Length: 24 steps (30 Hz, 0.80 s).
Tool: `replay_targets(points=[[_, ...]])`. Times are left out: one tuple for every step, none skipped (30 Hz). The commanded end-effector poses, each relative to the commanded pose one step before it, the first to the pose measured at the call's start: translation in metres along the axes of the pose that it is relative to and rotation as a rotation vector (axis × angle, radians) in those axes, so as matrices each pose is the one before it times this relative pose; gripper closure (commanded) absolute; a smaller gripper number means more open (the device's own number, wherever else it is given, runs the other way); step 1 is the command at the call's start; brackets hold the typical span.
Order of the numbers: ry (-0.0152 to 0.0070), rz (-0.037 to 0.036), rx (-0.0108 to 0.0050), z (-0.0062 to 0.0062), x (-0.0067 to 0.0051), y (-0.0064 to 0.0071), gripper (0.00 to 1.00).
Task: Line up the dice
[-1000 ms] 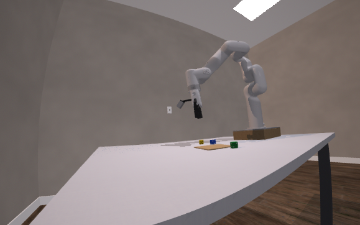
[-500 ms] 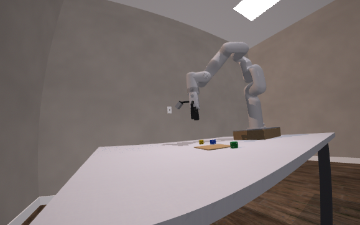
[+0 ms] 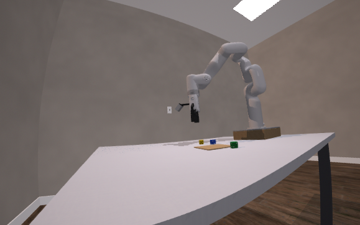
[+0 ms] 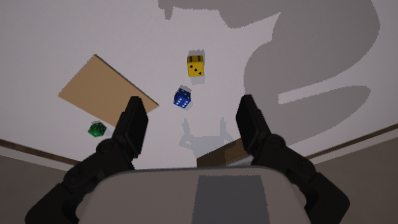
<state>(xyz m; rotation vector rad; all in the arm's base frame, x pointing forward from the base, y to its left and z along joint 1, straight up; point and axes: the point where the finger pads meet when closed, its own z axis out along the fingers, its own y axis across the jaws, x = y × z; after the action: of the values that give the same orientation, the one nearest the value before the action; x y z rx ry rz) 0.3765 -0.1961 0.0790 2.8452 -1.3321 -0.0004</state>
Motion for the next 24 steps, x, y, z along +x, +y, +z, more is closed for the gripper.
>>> replay_targets(points=[[0.00069,0.00005,0.0003,0.0268,0.00107,-0.00042,0.0],[0.0,0.0,0.0,0.00813,0.00014,-0.00006,0.0],[0.0,0.0,0.0,0.00819,0.00014,-0.00006,0.0],[0.0,0.0,0.0,0.00803,0.00013,-0.00005,0.0],[0.0,0.0,0.0,0.00765,0.00011,-0.00005,0.0],[0.0,0.0,0.0,0.0069,0.00014,-0.00006,0.0],[0.0,0.0,0.0,0.00602,0.00011,-0.00004,0.0],[0.0,0.0,0.0,0.00504,0.00007,-0.00003,0.0],[0.0,0.0,0.0,0.00397,0.00008,-0.00003,0.0],[0.0,0.0,0.0,0.00294,0.00005,-0.00002,0.0],[0.0,0.0,0.0,0.0,0.0,0.0,0.0],[0.0,0.0,0.0,0.0,0.0,0.0,0.0],[0.0,0.0,0.0,0.00197,0.00002,-0.00001,0.0],[0.0,0.0,0.0,0.00111,0.00001,0.0,0.0],[0.0,0.0,0.0,0.00045,0.0,0.0,0.0],[0.0,0.0,0.0,0.00007,0.0,0.0,0.0],[0.0,0.0,0.0,0.0,0.0,0.0,0.0],[0.0,0.0,0.0,0.0,0.0,0.0,0.0],[0.0,0.0,0.0,0.0,0.0,0.0,0.0],[0.0,0.0,0.0,0.0,0.0,0.0,0.0],[0.0,0.0,0.0,0.0,0.0,0.0,0.0],[0.0,0.0,0.0,0.0,0.0,0.0,0.0],[0.0,0.0,0.0,0.0,0.0,0.0,0.0],[0.0,0.0,0.0,0.0,0.0,0.0,0.0]])
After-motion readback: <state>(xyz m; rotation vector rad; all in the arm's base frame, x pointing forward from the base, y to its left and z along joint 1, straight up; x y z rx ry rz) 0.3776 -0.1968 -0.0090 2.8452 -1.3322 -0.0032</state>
